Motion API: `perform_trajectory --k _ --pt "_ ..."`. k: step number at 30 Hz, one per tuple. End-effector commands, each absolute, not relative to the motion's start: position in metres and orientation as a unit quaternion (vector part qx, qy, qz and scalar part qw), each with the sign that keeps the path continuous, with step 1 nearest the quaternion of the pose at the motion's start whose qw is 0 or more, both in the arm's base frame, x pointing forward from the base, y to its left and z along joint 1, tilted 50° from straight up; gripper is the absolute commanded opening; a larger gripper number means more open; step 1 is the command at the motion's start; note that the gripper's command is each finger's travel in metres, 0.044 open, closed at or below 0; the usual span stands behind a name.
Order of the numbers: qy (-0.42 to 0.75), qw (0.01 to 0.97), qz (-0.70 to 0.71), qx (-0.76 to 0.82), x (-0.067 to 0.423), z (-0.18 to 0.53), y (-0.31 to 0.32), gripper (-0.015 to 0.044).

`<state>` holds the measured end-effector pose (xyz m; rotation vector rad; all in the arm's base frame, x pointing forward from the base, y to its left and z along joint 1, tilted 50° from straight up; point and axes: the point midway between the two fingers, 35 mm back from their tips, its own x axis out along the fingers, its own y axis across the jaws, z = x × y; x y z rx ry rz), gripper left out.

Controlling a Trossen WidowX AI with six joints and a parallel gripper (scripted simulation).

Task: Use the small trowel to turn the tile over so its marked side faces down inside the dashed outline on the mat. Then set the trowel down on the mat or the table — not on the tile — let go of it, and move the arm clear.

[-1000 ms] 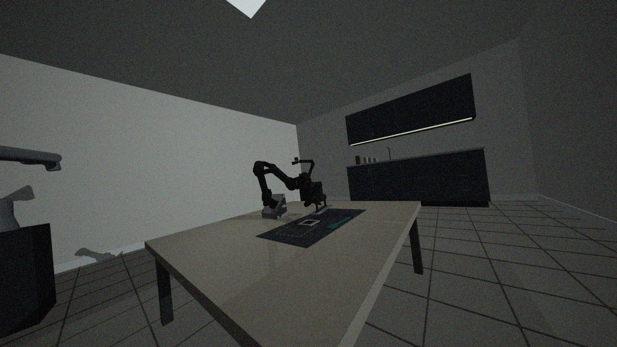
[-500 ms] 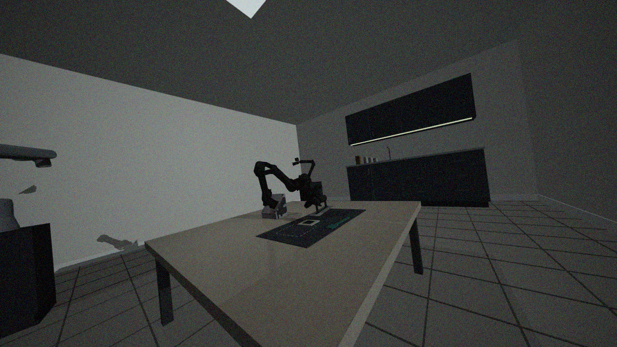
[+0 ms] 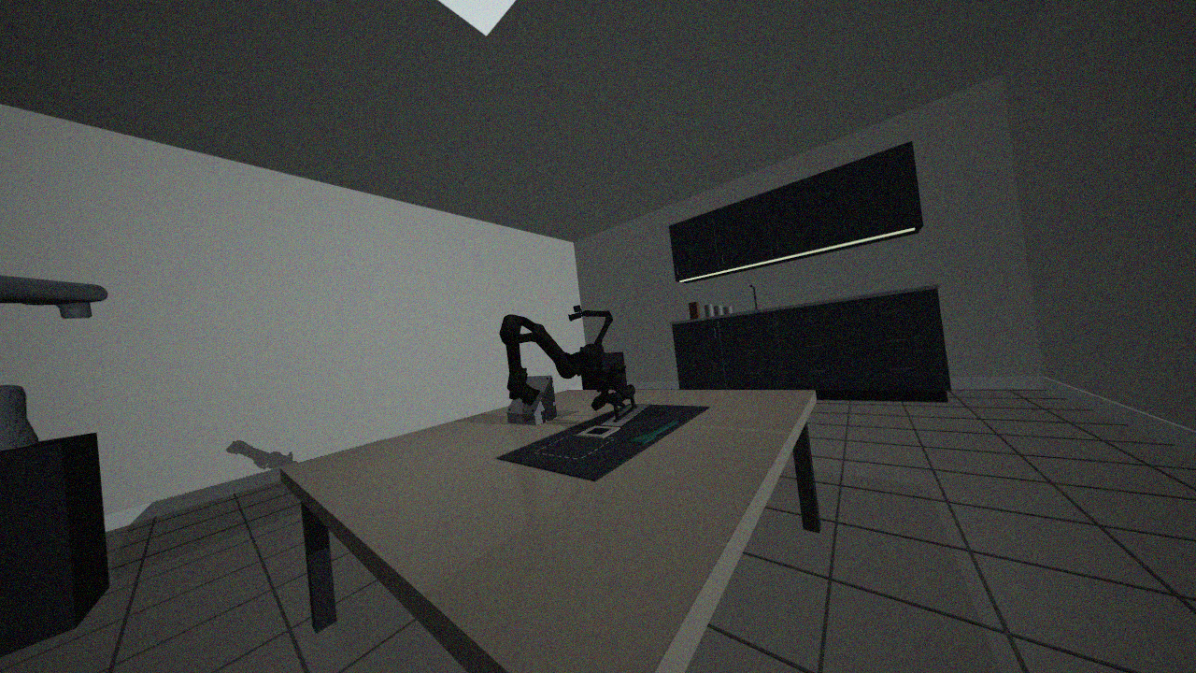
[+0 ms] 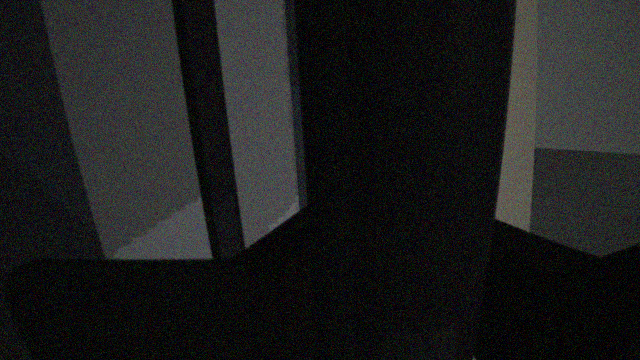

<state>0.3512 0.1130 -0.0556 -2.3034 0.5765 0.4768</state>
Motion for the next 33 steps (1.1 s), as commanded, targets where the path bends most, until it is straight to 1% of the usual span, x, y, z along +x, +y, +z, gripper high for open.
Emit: perform_trajectory --k 1,33 --pt "0.218 0.351 0.188 -0.891 0.351 -0.061 0.111 0.0000" --pt "0.218 0.350 0.188 -0.891 0.359 -0.025 0.081 0.0000"
